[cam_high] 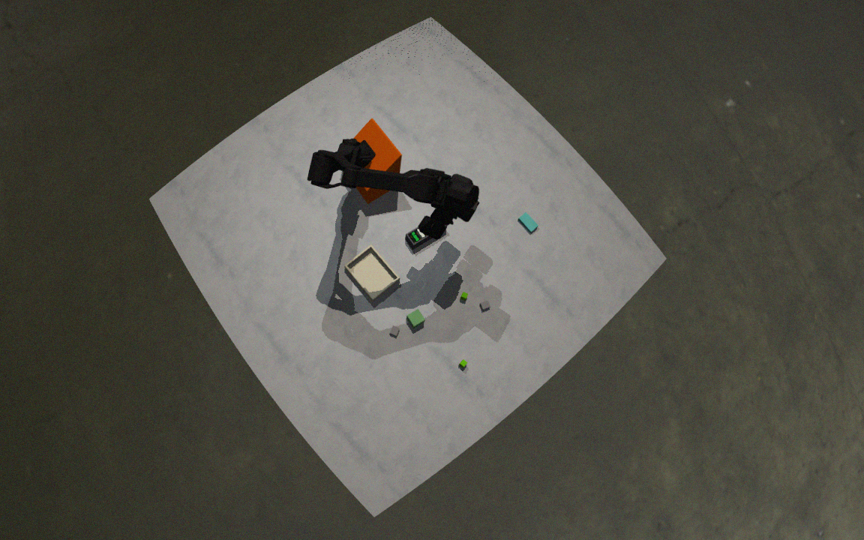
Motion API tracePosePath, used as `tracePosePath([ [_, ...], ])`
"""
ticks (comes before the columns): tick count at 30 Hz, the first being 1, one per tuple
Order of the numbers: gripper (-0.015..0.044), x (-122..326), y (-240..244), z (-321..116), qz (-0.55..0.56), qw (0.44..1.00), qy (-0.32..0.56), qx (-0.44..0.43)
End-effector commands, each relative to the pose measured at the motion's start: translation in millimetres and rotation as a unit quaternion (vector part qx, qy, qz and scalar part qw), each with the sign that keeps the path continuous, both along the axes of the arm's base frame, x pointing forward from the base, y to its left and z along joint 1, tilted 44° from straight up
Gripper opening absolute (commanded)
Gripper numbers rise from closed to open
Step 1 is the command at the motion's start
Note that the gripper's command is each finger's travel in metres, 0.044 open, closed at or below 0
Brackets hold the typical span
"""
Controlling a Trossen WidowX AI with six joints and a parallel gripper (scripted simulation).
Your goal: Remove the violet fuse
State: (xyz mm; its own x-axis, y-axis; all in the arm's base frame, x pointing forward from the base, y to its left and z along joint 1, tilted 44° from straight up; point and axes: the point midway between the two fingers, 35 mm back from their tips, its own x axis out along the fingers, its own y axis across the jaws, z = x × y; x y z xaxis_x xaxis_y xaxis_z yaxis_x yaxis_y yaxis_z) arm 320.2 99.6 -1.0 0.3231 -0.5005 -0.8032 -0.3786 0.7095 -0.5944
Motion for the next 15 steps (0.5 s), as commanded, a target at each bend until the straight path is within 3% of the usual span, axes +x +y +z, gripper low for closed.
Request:
tracePosePath([
  [1,0.0074,-28,-55,-43,-0.181,0.983,-0.004,-0.034],
  [5,0.0074,-45,-76,-63,-0.268,0.962,-0.016,-0.057],
  [15,0.0074,-45,-77,-65,-0.268,0.962,-0.016,-0.057],
])
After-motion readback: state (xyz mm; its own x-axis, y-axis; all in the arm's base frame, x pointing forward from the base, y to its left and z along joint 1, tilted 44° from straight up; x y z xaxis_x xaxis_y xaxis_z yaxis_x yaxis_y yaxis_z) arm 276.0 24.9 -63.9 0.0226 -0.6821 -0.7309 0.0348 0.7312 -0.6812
